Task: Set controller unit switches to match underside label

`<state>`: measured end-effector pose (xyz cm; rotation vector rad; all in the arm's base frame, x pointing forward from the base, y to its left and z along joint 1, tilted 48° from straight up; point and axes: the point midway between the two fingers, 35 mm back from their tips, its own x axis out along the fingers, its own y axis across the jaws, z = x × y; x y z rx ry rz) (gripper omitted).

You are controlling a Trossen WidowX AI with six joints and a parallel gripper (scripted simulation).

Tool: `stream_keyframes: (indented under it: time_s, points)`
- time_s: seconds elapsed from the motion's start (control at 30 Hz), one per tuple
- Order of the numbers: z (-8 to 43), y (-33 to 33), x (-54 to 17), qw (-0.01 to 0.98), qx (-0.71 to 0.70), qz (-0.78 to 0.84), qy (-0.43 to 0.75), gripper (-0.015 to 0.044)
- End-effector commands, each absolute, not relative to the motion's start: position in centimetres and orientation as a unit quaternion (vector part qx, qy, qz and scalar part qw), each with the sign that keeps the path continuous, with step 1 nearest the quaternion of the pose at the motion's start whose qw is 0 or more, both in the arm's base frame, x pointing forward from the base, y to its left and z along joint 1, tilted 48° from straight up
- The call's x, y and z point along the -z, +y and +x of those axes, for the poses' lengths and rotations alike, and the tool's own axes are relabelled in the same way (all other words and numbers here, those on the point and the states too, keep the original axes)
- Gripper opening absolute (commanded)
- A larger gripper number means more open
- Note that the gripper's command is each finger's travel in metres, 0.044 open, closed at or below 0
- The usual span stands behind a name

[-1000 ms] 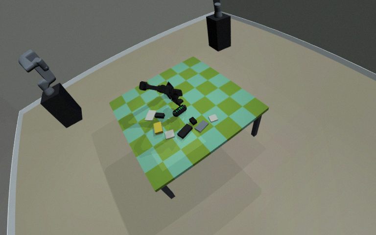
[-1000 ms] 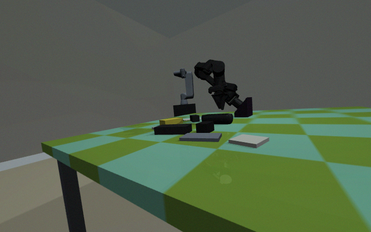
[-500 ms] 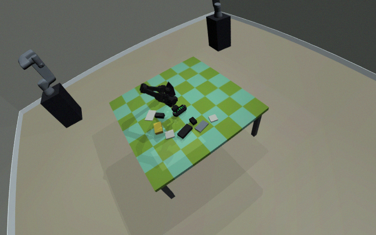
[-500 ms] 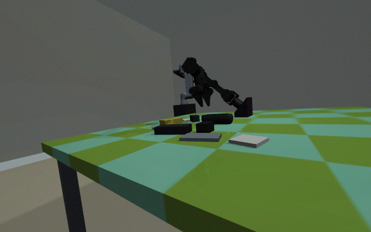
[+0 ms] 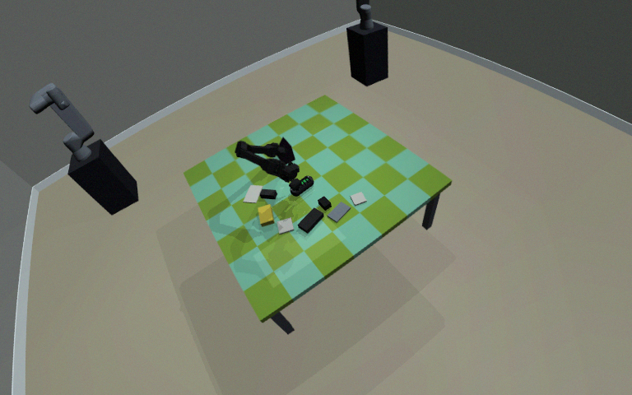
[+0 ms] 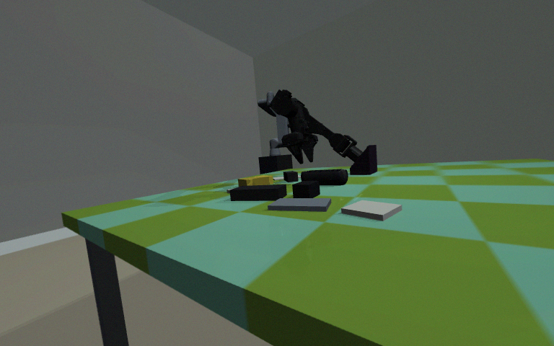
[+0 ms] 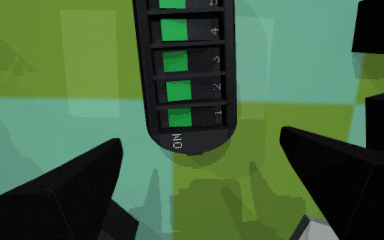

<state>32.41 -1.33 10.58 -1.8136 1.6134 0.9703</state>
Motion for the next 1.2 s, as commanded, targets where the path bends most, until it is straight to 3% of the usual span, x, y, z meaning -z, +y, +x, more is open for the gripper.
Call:
stream_keyframes:
  time_s: [0.0, 0.83, 0.93, 1.17]
  points:
    - [32.3, -1.9, -9.9, 0.255, -0.362, -0.668, 0.598, 0.044]
    - [32.4, -4.8, -7.4, 0.254, -0.361, -0.669, 0.598, 0.044]
    - [32.4, -4.8, -7.4, 0.254, -0.361, -0.669, 0.598, 0.0361]
    - [32.4, -4.8, -7.4, 0.254, -0.361, -0.669, 0.598, 0.0326]
